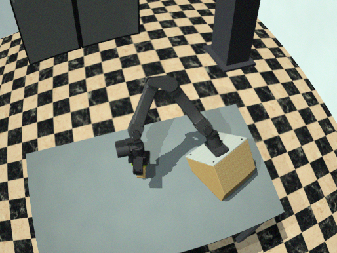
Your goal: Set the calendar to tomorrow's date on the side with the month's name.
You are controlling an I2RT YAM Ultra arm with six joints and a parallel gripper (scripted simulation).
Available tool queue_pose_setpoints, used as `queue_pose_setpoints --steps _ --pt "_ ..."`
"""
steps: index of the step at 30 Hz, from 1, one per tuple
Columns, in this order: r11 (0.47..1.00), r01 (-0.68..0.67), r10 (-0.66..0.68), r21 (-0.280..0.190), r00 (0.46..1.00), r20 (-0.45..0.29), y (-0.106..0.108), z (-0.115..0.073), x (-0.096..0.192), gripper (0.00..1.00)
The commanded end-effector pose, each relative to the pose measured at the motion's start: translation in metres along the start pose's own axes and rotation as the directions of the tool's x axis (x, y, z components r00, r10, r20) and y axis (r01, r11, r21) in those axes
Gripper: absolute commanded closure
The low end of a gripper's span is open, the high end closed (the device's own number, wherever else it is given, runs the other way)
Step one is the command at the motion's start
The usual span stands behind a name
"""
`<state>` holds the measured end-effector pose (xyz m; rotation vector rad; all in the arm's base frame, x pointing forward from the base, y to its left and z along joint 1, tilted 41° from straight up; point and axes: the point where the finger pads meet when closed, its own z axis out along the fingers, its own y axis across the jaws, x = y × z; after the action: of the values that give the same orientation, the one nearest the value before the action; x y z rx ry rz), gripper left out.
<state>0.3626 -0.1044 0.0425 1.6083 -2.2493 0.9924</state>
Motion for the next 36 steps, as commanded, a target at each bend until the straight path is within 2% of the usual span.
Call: queue_pose_setpoints --steps 1,4,9,12,36 --pt "1.0 0.006 -0.006 0.014 1.0 0.018 -0.003 0.0 -0.005 0.74" --pt "1.0 0.014 -0.014 0.019 1.0 0.022 -0.003 -0.002 -0.008 0.74" --pt "1.0 0.02 -0.02 -0.005 1.0 0.013 0.005 0.006 -0.006 0.74" --pt "0.999 0.002 -0.003 0.032 1.0 0.025 -0.007 -0.003 -0.006 0.74" --pt "1.0 0.013 -0.013 0.021 1.0 0.022 -0.003 -0.001 -0.006 0.74"
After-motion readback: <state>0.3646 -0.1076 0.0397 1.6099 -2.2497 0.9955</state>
